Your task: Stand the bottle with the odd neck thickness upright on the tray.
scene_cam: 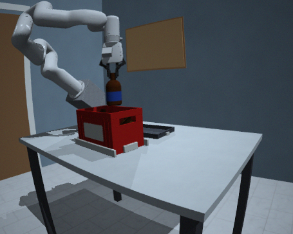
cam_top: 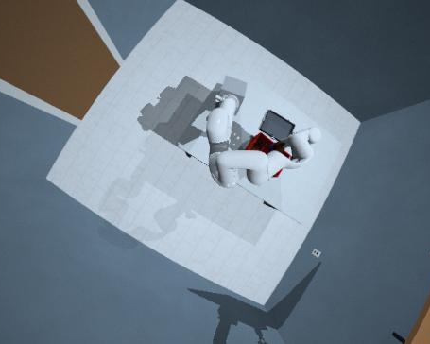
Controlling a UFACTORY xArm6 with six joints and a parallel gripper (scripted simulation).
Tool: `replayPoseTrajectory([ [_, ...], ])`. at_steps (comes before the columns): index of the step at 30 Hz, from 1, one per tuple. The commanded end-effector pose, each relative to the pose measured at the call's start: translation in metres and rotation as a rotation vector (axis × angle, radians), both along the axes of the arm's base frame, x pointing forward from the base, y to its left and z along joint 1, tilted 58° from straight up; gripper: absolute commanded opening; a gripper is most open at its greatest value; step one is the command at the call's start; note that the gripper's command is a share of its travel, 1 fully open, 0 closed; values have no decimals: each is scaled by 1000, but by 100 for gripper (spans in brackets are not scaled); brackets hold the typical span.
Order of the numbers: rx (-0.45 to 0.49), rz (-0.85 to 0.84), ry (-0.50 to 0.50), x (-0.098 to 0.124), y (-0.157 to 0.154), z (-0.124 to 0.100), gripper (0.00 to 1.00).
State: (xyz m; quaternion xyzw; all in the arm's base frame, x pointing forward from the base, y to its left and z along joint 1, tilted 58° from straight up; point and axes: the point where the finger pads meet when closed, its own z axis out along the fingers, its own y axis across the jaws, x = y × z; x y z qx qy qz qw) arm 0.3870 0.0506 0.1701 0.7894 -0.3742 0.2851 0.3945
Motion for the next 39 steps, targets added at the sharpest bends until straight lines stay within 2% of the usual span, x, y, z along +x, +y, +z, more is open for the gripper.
replayPoseTrajectory([
  [1, 2, 2, -2, 1, 1, 0, 0],
  [24, 2, 2, -2, 2, 7, -8, 0],
  [39, 2, 2, -2, 4, 17, -23, 0],
])
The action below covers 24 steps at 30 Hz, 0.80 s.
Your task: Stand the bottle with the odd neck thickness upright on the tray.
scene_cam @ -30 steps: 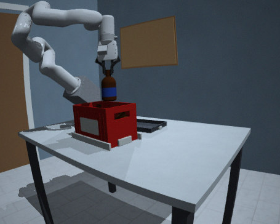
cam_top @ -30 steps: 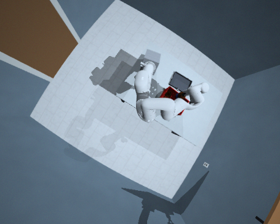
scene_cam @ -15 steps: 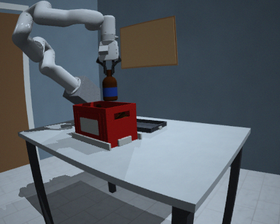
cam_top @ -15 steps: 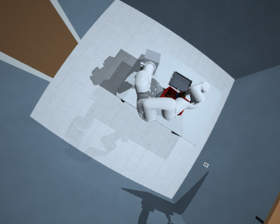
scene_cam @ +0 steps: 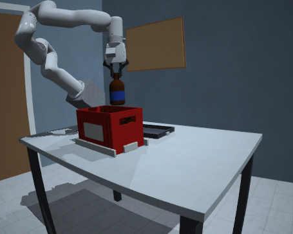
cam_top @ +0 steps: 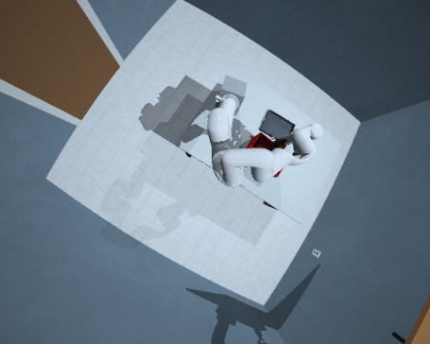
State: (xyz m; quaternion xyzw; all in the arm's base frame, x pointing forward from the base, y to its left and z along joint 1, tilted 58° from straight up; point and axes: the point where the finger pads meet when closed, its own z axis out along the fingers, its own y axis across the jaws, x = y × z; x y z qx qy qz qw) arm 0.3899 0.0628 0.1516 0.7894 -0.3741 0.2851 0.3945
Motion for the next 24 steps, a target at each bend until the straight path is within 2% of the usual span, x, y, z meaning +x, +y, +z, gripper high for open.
replayPoseTrajectory([
  [1, 2, 2, -2, 2, 5, -5, 0],
  [24, 2, 2, -2, 7, 25, -36, 0],
])
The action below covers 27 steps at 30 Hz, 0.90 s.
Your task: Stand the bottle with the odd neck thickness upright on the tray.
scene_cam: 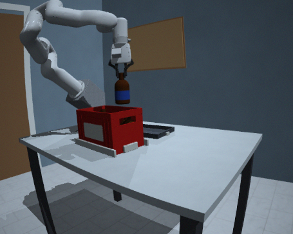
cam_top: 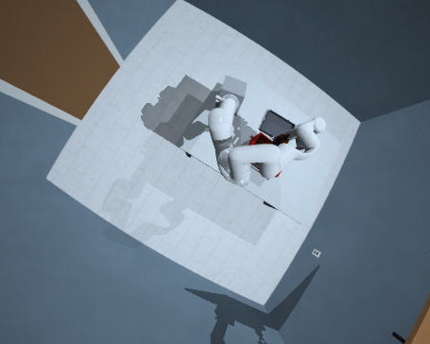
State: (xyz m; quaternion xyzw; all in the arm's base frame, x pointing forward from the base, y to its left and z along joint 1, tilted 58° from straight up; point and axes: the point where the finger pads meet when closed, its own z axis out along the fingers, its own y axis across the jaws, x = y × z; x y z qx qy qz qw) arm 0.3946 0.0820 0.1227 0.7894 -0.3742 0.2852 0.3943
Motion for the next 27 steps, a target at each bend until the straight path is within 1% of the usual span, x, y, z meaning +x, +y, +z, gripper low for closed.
replayPoseTrajectory([
  [1, 2, 2, -2, 2, 7, -9, 0],
  [10, 2, 2, -2, 5, 19, -26, 0],
  [12, 2, 2, -2, 5, 19, -26, 0],
  [27, 2, 2, -2, 10, 39, -56, 0],
])
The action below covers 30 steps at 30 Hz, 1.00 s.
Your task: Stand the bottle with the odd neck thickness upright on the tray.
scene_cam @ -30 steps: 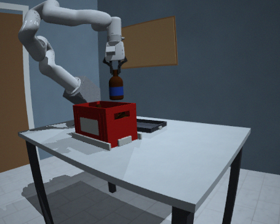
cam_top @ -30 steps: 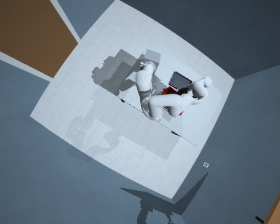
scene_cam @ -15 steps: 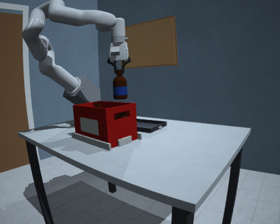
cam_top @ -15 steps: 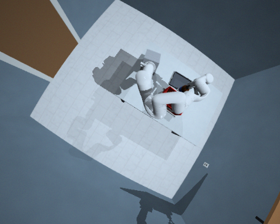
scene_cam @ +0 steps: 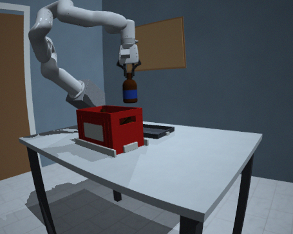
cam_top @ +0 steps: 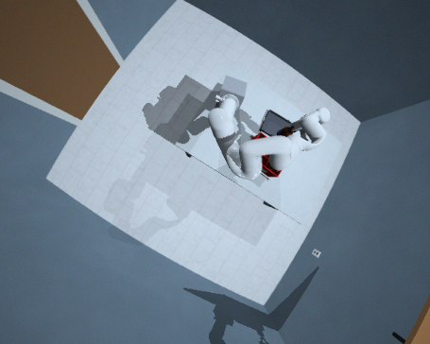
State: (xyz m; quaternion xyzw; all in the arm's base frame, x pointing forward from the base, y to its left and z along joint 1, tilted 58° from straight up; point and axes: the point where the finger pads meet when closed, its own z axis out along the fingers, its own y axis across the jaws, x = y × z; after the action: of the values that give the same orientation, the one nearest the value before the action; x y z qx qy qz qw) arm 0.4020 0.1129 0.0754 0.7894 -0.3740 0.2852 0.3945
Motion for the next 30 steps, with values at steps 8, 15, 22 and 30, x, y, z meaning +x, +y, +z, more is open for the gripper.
replayPoseTrajectory([
  [8, 2, 1, -2, 5, 16, -21, 0],
  [15, 2, 1, -2, 7, 25, -35, 0],
  [22, 2, 1, -2, 8, 32, -45, 0],
  [30, 2, 1, -2, 11, 41, -59, 0],
])
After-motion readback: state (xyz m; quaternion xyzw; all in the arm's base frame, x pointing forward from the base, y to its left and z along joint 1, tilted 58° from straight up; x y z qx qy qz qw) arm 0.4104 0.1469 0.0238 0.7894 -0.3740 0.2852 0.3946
